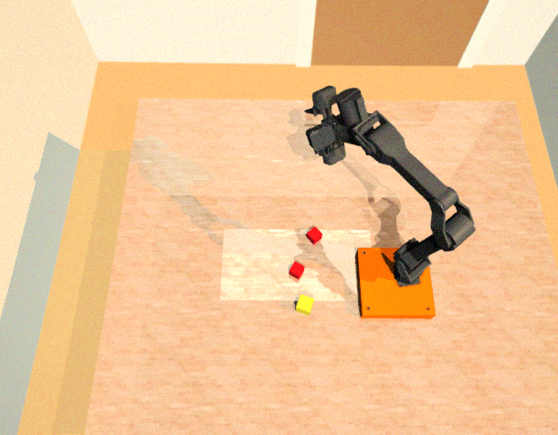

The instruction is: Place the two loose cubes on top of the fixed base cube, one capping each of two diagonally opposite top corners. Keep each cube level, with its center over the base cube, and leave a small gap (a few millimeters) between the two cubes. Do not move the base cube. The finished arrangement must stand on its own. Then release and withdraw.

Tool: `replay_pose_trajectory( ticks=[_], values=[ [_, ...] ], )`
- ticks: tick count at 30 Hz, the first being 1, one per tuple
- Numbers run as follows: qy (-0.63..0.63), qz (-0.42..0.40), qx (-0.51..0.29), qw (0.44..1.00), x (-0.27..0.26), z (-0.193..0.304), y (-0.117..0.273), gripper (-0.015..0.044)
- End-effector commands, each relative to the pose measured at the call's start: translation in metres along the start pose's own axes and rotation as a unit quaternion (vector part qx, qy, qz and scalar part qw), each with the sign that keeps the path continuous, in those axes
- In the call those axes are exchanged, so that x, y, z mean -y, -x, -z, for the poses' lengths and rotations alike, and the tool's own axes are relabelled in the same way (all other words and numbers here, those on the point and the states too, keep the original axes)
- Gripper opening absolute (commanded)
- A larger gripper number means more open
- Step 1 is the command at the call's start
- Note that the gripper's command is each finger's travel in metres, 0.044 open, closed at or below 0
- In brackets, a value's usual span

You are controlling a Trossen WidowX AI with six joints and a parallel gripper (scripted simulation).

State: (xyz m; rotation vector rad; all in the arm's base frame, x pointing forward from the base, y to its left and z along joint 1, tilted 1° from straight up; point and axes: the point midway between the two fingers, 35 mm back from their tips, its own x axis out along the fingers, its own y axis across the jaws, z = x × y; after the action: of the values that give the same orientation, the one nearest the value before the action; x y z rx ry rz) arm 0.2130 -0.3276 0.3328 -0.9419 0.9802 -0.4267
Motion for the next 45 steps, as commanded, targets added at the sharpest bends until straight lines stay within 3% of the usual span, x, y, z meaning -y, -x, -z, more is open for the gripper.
replay_pose_trajectory(
  ticks=[1, 8, 16, 26, 34, 45],
  values=[
    [-0.004, -0.120, -0.003, 0.993, -0.064, -0.015, -0.024, 0.0265],
    [0.015, -0.298, -0.022, 0.954, -0.158, -0.037, -0.030, 0.0265],
    [0.062, -0.466, -0.071, 0.880, -0.246, -0.046, -0.005, 0.0265],
    [0.065, -0.473, -0.074, 0.876, -0.250, -0.046, -0.004, 0.0265],
    [0.064, -0.473, -0.074, 0.876, -0.296, -0.035, -0.035, 0.0265],
    [0.064, -0.473, -0.074, 0.876, -0.312, -0.032, -0.045, 0.0265]
  ],
)
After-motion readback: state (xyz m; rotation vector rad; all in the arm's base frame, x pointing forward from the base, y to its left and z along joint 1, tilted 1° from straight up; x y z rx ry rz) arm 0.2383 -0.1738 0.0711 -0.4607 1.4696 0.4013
